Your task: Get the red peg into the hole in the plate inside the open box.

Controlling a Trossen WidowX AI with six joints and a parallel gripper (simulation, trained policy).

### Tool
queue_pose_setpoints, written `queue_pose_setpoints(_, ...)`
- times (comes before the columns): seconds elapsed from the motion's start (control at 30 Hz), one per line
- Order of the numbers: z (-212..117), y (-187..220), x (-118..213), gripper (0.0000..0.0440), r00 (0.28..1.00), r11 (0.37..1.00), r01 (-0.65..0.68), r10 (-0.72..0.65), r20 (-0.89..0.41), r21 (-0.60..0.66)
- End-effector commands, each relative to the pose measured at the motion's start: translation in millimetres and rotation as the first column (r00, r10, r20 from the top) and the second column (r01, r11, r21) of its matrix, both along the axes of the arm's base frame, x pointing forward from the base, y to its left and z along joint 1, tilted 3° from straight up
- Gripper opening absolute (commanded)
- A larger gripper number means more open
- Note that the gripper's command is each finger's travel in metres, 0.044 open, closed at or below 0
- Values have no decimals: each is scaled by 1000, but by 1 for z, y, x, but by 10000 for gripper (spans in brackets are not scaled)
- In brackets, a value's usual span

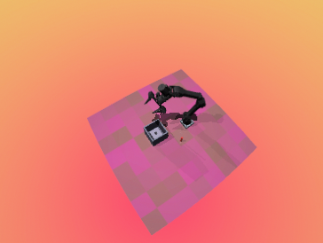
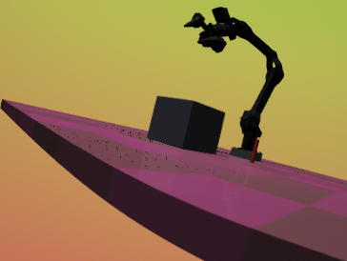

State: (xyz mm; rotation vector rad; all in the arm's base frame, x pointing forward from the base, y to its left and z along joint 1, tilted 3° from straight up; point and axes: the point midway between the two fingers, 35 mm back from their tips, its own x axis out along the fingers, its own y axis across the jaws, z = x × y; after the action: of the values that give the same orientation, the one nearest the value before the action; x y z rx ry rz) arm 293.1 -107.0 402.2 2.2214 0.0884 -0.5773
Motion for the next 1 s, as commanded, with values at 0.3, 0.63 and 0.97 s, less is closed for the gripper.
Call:
queue_pose_setpoints(0.3, -45, 69, 5, 440, 971, 976, -191, 203, -126, 102)
queue_pose_setpoints(0.63, -84, 125, -4, 439, 891, 922, -348, 382, -245, 171)
queue_pose_setpoints(0.97, -129, 175, -27, 435, 743, 839, -489, 544, -389, 240)
